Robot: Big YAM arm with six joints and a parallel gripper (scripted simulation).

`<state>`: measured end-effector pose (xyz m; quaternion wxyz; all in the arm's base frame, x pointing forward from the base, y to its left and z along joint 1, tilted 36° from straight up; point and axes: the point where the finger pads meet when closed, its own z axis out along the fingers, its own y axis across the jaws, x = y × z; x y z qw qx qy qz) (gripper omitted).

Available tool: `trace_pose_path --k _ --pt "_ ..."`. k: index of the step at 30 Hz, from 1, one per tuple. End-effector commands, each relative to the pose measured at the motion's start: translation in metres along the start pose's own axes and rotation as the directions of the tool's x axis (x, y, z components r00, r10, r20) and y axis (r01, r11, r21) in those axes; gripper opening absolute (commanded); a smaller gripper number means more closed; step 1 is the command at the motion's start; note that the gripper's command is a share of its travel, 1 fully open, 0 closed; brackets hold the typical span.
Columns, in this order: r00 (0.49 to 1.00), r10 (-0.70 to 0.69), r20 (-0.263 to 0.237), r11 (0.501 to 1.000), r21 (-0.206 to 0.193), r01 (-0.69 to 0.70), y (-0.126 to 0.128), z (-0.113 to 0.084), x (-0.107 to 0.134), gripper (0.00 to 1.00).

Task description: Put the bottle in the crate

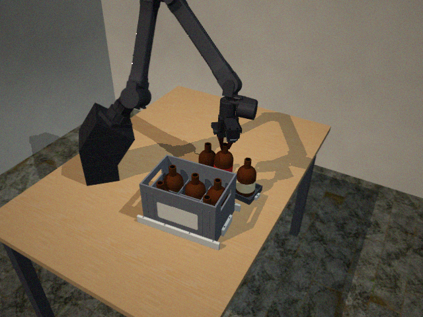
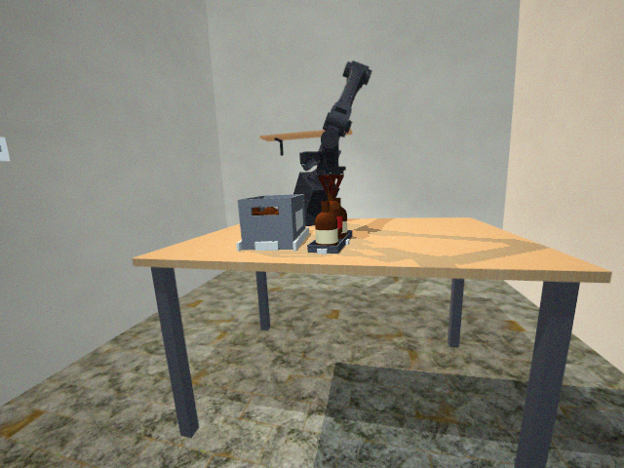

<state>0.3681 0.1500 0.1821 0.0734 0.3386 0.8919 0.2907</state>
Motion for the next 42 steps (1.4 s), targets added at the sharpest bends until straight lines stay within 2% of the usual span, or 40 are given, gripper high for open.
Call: trace_pose_path --k 1,20,42 --pt "0.998 -0.028 0.048 0.997 -0.065 0.031 0.028 -0.031 -0.013 0.00" --pt "0.998 -0.029 0.049 0.997 -0.065 0.032 0.030 -0.042 -0.014 0.00" --pt "0.998 -0.030 0.051 0.997 -0.066 0.034 0.034 -0.066 -0.016 0.00"
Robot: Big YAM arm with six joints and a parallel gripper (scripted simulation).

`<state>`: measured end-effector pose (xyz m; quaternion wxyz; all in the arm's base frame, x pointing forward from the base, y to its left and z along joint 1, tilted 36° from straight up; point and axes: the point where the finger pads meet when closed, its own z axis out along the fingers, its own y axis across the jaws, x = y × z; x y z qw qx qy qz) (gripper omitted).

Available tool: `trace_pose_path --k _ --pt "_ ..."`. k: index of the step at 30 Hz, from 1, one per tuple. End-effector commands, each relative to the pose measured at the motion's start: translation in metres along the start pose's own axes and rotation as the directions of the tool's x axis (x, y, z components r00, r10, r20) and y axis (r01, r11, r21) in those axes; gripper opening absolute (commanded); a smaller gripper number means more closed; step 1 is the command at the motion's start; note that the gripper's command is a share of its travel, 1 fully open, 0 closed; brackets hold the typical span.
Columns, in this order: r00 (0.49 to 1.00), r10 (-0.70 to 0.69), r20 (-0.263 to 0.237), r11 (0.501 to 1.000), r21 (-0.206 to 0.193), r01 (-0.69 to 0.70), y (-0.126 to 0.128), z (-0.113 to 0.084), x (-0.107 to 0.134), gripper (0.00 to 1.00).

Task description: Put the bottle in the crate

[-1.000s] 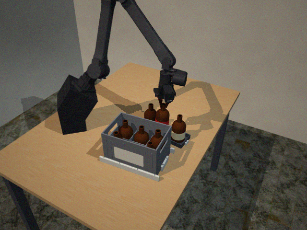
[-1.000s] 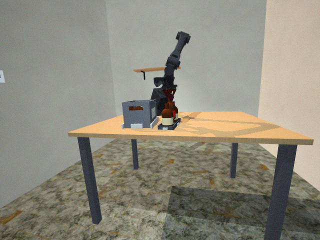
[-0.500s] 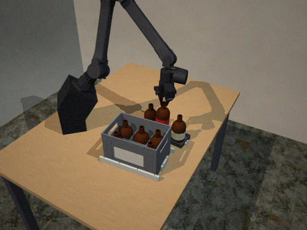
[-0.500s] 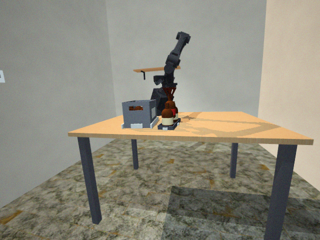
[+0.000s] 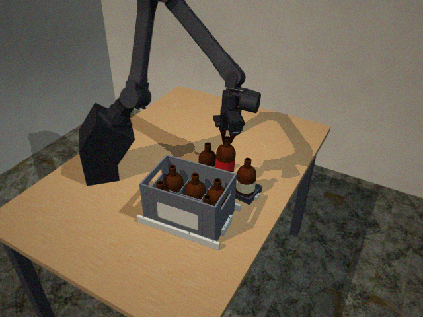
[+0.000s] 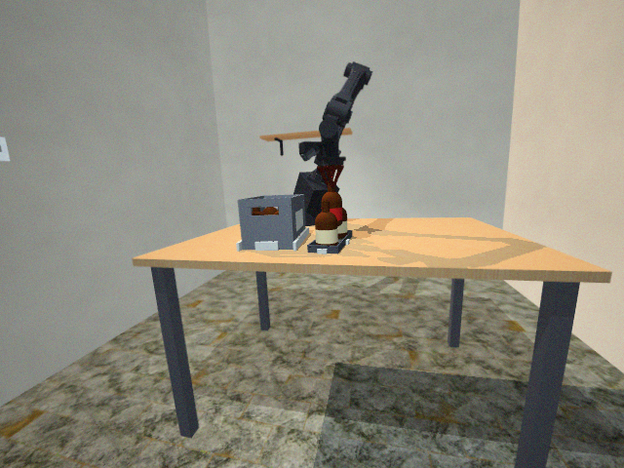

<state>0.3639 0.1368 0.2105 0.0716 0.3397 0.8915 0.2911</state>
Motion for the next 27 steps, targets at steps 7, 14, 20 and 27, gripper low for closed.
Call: trace_pose_path --k 7,14,20,27 --pt "0.998 -0.034 0.054 0.997 -0.066 0.038 0.029 -0.043 -0.013 0.00" --pt "0.998 -0.034 0.055 0.997 -0.066 0.038 0.030 -0.047 -0.013 0.00" --pt "0.998 -0.034 0.055 0.997 -0.066 0.038 0.030 -0.051 -0.014 0.00" --pt "0.998 -0.034 0.055 0.997 -0.066 0.038 0.030 -0.053 -0.014 0.00"
